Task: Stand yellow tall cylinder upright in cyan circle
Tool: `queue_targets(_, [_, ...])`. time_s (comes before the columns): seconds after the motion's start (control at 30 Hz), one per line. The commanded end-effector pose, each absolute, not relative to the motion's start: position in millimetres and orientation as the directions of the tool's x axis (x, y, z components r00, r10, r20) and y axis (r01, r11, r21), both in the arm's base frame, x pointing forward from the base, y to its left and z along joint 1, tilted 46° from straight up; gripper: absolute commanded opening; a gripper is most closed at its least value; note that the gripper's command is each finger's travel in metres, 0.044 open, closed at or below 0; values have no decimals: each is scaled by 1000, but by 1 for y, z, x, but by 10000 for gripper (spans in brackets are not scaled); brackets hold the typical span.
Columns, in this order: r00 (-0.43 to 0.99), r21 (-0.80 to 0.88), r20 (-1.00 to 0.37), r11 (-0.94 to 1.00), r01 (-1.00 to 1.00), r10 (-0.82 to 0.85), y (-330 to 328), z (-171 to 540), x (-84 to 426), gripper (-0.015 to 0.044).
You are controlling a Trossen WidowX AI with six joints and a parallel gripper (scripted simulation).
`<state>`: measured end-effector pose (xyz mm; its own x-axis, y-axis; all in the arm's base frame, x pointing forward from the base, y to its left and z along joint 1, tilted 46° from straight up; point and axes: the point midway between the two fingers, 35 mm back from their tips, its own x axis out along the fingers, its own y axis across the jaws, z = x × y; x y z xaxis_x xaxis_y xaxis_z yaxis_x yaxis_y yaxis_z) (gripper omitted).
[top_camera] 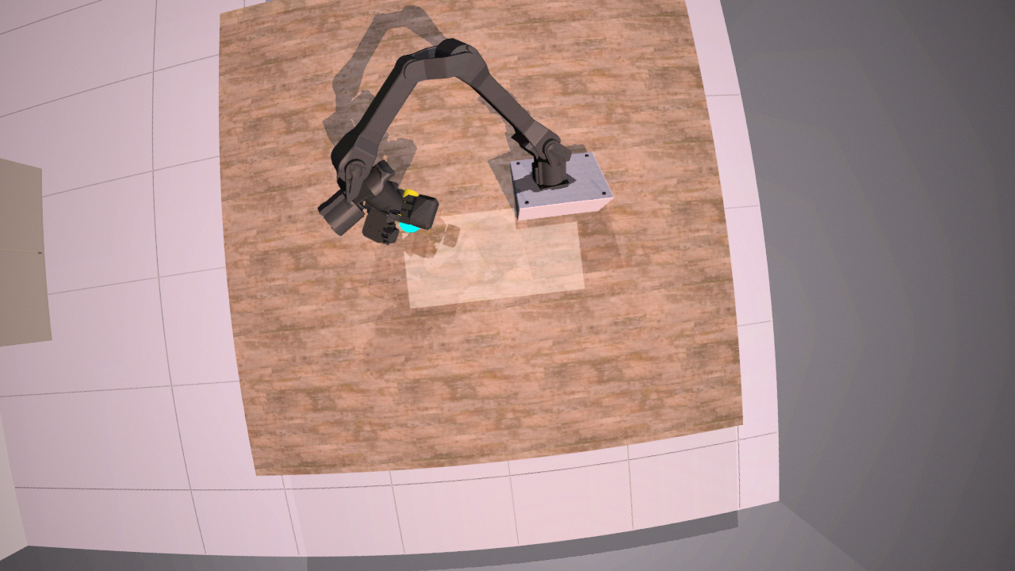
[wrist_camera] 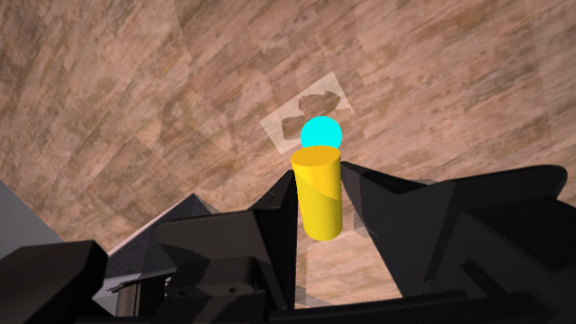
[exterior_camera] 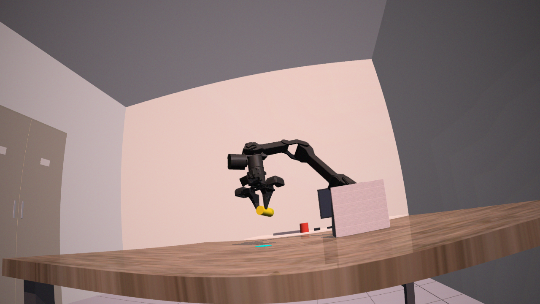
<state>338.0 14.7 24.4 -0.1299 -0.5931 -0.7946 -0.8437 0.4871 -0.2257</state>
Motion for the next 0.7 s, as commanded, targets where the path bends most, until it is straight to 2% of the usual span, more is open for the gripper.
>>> queue_targets(0.0, [-133,-208,-815,500,-841,-564,14,23,337,105])
queue_targets(0.67, [-143,-133,-890,547,-827,-433,10,14,332,105])
